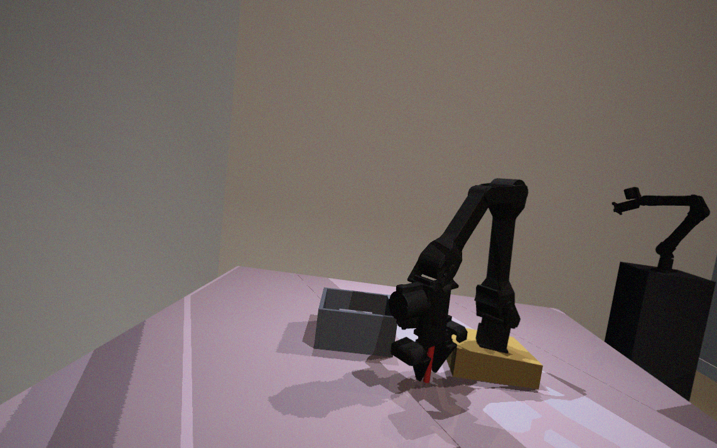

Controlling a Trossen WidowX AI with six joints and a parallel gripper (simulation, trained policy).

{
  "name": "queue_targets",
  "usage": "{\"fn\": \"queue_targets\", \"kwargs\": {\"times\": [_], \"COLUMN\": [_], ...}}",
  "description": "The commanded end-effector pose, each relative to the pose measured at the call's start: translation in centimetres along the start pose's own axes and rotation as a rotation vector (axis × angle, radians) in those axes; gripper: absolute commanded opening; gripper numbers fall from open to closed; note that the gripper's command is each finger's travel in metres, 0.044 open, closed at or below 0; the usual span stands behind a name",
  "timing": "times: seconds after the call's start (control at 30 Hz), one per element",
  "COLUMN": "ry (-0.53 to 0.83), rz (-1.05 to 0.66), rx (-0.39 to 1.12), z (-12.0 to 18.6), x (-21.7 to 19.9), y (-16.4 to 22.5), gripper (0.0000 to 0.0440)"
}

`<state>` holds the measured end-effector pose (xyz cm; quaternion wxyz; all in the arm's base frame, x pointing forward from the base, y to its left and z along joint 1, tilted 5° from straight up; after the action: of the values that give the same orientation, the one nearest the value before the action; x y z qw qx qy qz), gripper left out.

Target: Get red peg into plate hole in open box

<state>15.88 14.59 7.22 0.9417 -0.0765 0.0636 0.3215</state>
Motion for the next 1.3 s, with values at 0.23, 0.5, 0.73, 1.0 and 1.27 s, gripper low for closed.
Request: {"fn": "queue_targets", "kwargs": {"times": [0.23,0.5,0.73,1.0,1.27], "ry": [0.054,0.012,-0.013,-0.049,-0.075], "rz": [0.006,0.020,0.015,-0.035,-0.130], "rx": [-0.016,-0.060,-0.097,-0.135,-0.168], "z": [-0.2,2.8,5.6,8.9,11.0], "x": [0.4,1.0,1.2,1.6,2.0], "y": [-0.1,-0.8,-1.8,-3.5,-6.1], "gripper": [0.0000,0.0000,0.0000,0.0000,0.0000]}}
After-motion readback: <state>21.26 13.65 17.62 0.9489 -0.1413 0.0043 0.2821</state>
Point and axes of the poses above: the point midway between the two fingers, 35 mm back from their tips, its own z axis back along the fingers, its own x axis across the jaws, y = z × x, the point moved 10 cm from there along z, back along the fingers, and after that the axes turned 13 degrees about -z, right-handed, at the moved point
